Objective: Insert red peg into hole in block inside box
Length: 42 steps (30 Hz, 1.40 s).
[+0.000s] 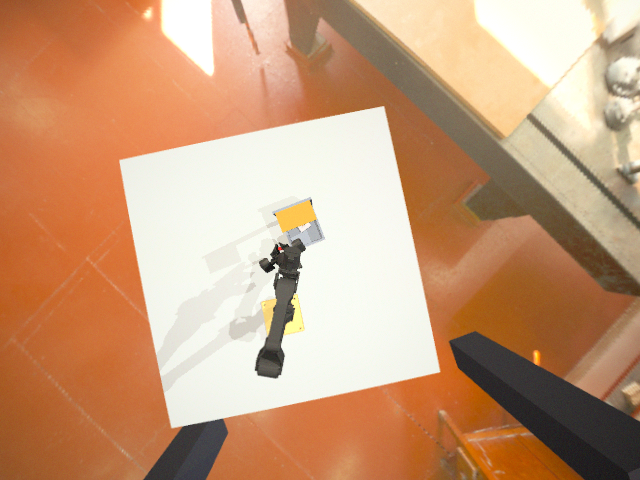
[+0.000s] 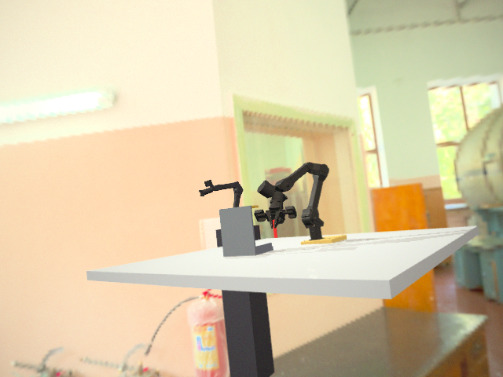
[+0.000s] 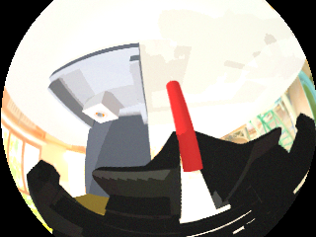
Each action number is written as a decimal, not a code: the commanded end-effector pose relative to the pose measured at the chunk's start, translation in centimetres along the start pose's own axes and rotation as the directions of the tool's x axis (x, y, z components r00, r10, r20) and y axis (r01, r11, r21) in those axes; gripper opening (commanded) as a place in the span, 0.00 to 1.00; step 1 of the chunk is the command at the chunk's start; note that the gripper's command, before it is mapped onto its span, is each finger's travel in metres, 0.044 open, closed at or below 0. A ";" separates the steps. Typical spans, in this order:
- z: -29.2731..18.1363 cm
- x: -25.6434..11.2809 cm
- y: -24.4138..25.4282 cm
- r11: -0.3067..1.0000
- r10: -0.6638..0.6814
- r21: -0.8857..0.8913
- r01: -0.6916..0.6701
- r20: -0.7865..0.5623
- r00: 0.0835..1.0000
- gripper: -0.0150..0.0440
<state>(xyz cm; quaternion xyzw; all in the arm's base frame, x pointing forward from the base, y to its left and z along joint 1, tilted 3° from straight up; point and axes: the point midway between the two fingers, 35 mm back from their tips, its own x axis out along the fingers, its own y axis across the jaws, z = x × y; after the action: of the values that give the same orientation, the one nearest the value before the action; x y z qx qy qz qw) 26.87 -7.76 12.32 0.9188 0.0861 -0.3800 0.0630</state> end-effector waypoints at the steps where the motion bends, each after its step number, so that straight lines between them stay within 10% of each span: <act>1: -0.3 -0.1 1.0 1.000 0.011 0.001 -0.011 -0.008 1.000 0.25; 42: 1.4 -0.7 11.5 0.991 0.105 0.088 -0.104 -0.014 0.994 0.25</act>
<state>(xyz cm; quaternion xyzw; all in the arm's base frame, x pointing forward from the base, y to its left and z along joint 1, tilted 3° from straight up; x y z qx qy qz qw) 27.76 -18.49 12.25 0.9256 0.0263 -0.3756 0.0393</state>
